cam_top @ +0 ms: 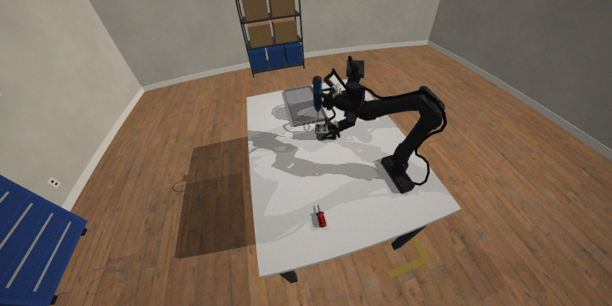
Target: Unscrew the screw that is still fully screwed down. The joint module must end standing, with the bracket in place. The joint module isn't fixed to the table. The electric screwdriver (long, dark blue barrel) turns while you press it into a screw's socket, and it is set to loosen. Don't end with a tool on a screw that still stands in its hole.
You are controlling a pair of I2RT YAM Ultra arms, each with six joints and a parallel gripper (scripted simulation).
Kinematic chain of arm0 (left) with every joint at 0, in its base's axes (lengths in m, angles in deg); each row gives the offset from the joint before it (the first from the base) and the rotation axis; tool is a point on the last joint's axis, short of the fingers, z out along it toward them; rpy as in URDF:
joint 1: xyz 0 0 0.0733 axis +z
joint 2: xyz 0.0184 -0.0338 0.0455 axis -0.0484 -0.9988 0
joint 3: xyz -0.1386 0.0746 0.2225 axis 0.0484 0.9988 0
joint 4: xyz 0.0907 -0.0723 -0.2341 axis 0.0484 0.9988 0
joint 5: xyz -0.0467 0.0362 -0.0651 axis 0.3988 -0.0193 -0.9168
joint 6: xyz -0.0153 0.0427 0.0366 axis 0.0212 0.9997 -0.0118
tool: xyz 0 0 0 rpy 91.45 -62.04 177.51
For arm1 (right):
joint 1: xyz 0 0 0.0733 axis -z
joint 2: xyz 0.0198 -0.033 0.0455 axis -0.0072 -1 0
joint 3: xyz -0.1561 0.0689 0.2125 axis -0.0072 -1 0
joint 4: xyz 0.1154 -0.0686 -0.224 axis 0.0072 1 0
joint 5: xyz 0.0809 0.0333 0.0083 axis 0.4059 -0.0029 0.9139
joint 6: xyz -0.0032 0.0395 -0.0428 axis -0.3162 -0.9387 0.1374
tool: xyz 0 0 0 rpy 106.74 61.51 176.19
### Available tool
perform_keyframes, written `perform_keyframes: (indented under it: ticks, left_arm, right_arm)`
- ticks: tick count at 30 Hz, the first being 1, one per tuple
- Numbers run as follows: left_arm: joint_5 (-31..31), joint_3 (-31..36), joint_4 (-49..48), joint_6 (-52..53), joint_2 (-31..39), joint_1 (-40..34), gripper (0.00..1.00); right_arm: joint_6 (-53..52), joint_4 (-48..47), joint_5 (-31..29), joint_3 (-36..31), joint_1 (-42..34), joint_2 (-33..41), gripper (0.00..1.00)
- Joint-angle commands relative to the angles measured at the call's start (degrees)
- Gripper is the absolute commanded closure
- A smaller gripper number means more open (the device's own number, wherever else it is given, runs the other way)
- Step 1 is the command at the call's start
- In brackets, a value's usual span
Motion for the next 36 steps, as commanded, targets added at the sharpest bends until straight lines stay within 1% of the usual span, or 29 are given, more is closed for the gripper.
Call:
perform_keyframes:
  ticks: [1, 36]
  left_arm:
    - [-0.6, -3.2, -4.9, -0.5, 1.5, 0.3, 0.58]
    - [-0.6, -4.1, -4.5, -0.7, 0.5, 0.2, 0.58]
  right_arm:
    - [-0.1, -0.1, -0.3, 0.1, 0.0, 0.5, 0.41]
    - [-0.1, -0.1, -0.3, 0.1, 0.0, 0.5, 0.41]
